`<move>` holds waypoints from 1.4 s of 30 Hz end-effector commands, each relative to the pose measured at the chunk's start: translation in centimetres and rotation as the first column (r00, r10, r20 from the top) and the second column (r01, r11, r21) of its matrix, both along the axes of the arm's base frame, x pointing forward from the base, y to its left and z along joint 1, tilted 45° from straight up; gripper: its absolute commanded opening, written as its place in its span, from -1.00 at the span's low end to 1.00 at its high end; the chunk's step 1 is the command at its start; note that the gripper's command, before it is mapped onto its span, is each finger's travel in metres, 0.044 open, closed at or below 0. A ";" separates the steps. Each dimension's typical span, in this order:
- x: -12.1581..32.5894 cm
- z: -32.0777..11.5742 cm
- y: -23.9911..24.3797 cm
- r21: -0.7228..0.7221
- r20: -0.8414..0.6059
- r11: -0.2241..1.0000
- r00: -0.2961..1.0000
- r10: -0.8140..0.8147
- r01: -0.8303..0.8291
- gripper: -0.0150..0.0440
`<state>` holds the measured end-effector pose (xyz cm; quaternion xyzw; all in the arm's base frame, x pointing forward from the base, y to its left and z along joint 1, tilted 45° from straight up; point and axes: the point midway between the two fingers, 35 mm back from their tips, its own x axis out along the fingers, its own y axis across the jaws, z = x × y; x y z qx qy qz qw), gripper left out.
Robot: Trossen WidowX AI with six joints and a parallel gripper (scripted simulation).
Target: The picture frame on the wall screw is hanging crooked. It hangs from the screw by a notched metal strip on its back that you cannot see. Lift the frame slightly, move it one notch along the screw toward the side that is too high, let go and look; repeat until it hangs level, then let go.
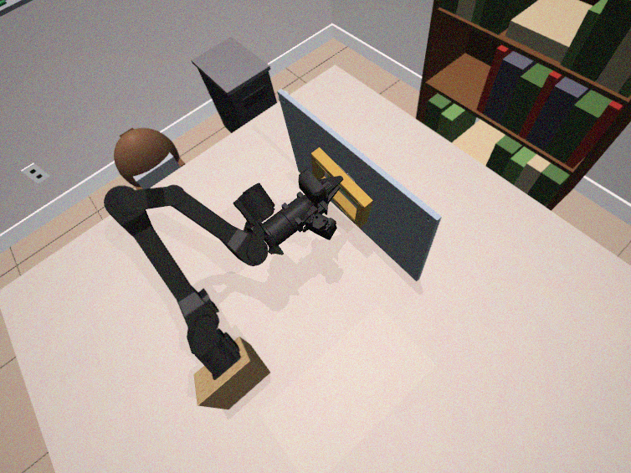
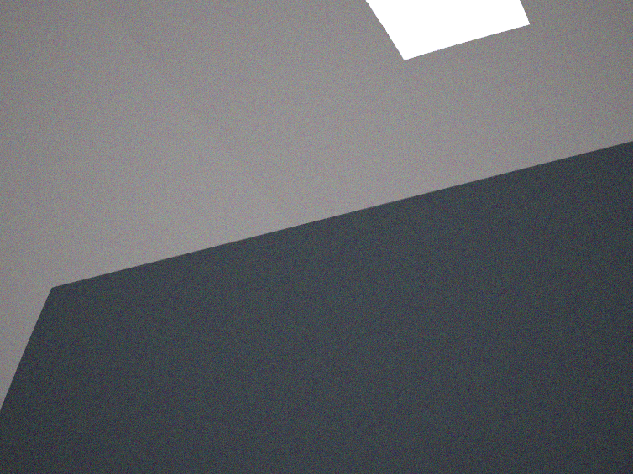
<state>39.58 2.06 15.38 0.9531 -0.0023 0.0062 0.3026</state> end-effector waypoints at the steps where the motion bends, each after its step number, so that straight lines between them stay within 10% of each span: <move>1: 0.0 0.0 0.0 0.005 0.001 1.000 1.000 0.001 -0.001 -0.49; 42: 0.0 0.5 -0.8 0.004 0.001 1.000 1.000 0.001 -0.001 -0.49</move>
